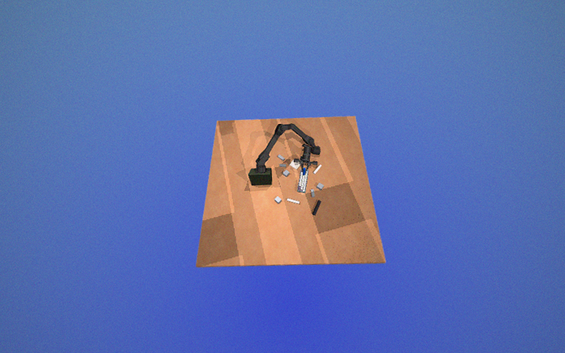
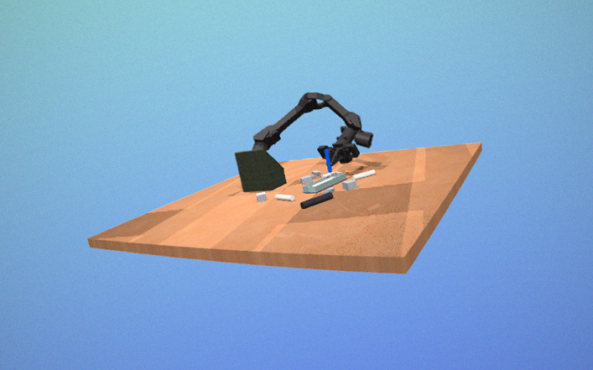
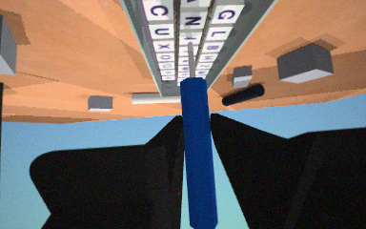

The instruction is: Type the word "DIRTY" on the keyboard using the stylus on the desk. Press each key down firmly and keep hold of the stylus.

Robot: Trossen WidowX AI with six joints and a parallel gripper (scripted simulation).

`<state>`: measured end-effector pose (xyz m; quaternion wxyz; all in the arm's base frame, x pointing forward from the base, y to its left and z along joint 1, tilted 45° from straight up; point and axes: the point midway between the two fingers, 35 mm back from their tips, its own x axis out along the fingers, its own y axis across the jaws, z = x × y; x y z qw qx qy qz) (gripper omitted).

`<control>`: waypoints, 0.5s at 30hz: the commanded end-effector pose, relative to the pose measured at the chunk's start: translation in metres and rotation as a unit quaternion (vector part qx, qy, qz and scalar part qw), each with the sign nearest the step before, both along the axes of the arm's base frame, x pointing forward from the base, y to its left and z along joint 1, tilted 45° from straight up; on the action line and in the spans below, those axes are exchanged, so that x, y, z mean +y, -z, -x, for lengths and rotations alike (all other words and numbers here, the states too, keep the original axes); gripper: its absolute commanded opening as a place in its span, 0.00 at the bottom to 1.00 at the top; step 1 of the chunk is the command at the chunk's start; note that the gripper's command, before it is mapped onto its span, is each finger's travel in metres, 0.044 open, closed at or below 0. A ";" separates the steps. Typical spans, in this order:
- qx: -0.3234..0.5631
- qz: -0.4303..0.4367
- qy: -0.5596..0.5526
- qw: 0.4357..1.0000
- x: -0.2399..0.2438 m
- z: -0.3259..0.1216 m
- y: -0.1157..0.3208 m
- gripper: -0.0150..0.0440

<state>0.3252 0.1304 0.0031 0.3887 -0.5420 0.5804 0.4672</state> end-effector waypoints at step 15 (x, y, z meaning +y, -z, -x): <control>0.000 -0.002 0.002 1.000 0.005 0.001 0.005 0.39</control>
